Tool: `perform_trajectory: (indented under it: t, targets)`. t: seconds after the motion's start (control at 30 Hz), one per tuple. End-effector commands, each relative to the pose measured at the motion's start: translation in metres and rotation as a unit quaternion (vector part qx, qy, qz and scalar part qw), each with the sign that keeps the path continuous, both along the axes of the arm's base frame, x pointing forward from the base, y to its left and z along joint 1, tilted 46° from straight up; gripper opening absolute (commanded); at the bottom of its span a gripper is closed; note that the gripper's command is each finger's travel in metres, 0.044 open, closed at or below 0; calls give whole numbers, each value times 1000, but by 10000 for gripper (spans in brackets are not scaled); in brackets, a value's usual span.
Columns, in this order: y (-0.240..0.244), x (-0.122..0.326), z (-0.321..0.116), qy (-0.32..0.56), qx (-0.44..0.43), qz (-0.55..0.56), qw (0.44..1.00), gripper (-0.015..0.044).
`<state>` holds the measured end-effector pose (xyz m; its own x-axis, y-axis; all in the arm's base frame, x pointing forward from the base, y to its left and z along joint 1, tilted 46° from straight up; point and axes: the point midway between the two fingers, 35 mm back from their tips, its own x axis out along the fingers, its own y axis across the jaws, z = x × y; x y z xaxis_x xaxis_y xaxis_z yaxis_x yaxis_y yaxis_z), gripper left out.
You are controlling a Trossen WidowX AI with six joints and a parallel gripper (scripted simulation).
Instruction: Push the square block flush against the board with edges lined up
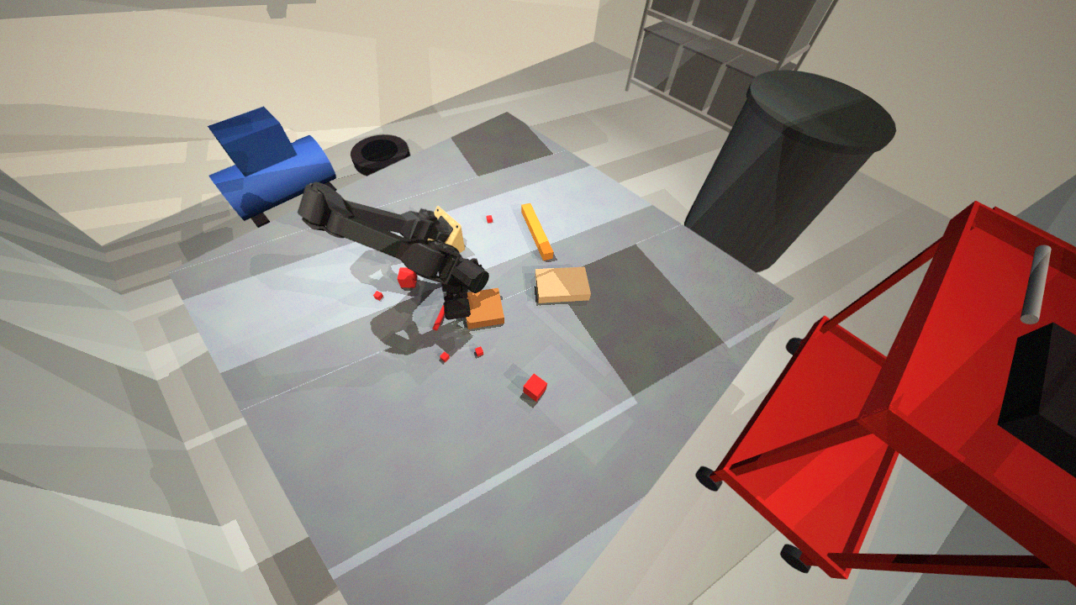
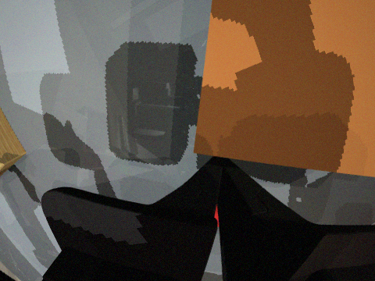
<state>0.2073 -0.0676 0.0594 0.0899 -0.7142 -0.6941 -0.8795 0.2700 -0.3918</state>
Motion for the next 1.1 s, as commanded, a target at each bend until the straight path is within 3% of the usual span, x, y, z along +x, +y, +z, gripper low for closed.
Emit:
perform_trajectory:
  t: [0.0, 1.07]
  targets:
    - [2, 3, -1, -4, 1, -1, 1000, 0]
    - [-6, -1, 7, -4, 3, -1, 1000, 0]
